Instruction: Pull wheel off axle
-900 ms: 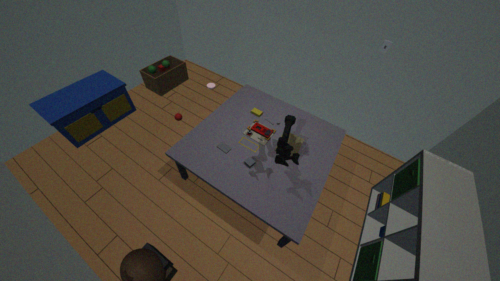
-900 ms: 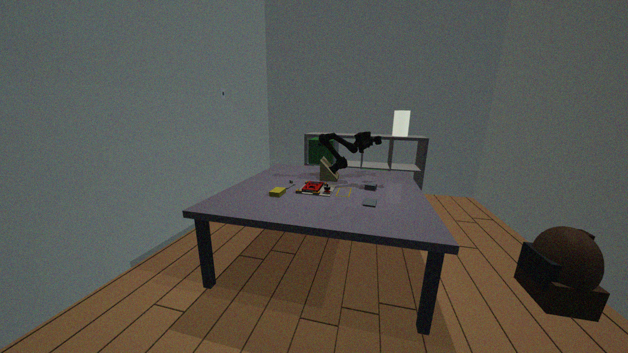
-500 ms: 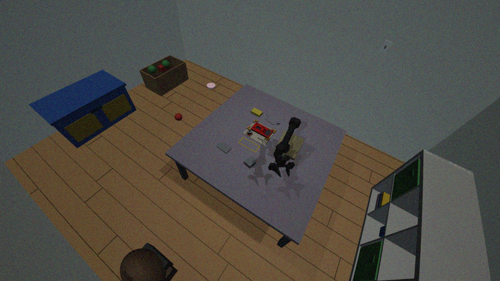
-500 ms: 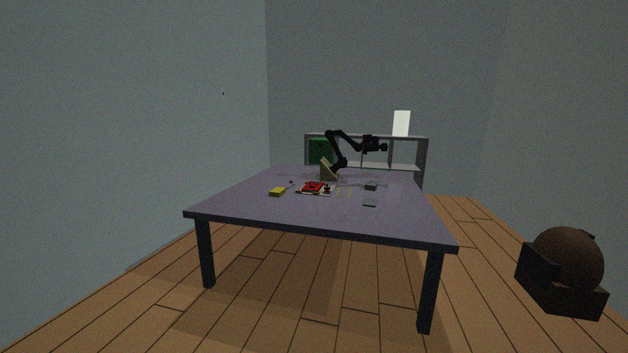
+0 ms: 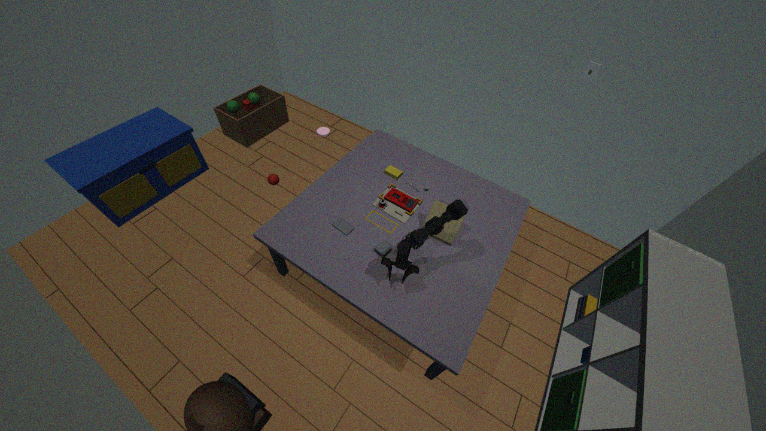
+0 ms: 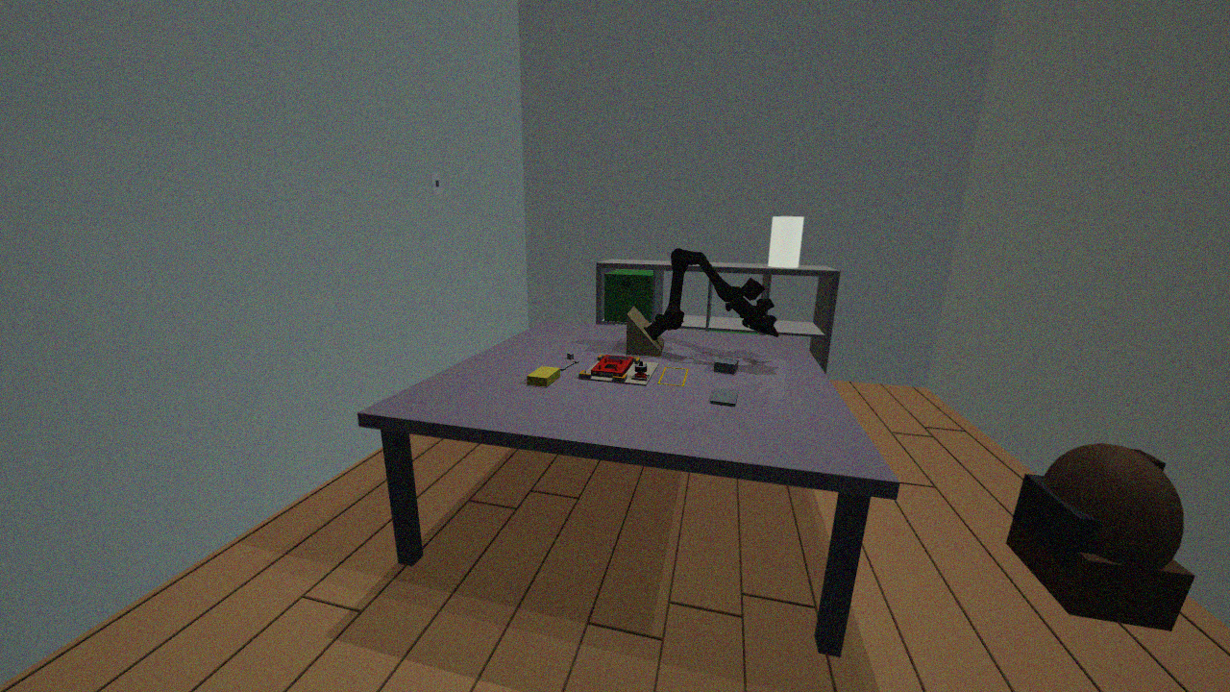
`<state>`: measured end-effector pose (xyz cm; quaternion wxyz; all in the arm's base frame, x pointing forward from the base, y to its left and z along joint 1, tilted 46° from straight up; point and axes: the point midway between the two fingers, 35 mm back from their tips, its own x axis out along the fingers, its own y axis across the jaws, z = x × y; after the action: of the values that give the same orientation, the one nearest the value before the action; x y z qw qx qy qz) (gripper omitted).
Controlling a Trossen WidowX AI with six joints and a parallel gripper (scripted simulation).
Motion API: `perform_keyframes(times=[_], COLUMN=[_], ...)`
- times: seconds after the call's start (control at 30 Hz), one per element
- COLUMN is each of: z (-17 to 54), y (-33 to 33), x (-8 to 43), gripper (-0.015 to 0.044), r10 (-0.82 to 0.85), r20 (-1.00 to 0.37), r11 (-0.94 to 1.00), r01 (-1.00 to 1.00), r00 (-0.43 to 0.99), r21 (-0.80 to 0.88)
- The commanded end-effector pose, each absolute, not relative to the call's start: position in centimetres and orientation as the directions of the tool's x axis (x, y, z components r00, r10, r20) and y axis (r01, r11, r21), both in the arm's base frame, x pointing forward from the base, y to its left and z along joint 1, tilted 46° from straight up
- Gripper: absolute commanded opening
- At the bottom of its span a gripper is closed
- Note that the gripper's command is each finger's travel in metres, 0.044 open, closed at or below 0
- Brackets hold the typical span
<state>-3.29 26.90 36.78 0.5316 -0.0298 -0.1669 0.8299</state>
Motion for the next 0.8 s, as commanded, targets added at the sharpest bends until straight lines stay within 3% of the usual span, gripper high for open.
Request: perform_keyframes(times=[0.0, 0.23, 0.77], z=[34.9, 31.0, 20.6], y=[29.8, 31.7, 27.0], x=[1.4, 10.6, 26.5], gripper=[0.0300, 0.0300, 0.0300], r10=[0.954, 0.980, 0.801], r20=[0.003, -0.192, -0.587], r11=[-0.290, -0.074, 0.330], r01=[-0.928, -0.994, -0.905], r00=[-0.299, -0.057, 0.118], r21=[-0.235, -0.081, 0.268])
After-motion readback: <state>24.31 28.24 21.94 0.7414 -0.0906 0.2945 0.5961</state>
